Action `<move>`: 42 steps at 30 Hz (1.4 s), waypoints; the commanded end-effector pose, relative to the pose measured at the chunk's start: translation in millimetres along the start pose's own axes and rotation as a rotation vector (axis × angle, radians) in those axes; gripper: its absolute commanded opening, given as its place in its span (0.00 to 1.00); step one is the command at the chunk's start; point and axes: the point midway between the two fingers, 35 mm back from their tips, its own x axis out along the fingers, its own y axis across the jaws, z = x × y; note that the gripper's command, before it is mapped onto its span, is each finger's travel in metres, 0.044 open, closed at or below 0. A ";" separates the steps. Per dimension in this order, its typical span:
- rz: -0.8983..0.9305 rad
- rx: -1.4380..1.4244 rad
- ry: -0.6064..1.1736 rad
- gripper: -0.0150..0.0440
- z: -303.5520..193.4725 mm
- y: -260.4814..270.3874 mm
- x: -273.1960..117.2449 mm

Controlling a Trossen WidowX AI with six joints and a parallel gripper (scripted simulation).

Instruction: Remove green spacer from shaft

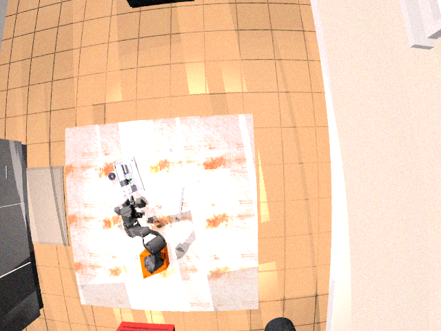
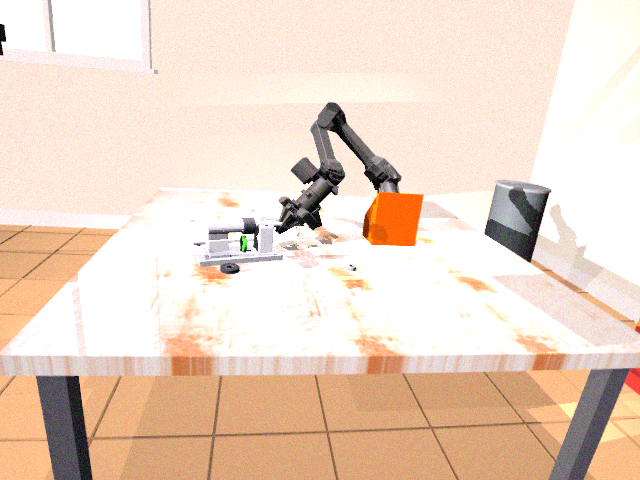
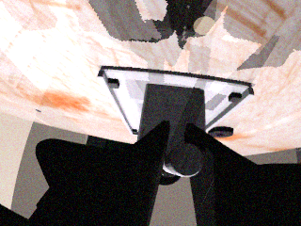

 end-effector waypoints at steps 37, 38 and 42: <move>0.002 0.000 0.004 0.25 -9.8 0.7 8.5; 0.002 0.000 0.004 0.25 -10.0 0.7 8.7; 0.002 0.000 0.004 0.25 -10.7 0.7 9.4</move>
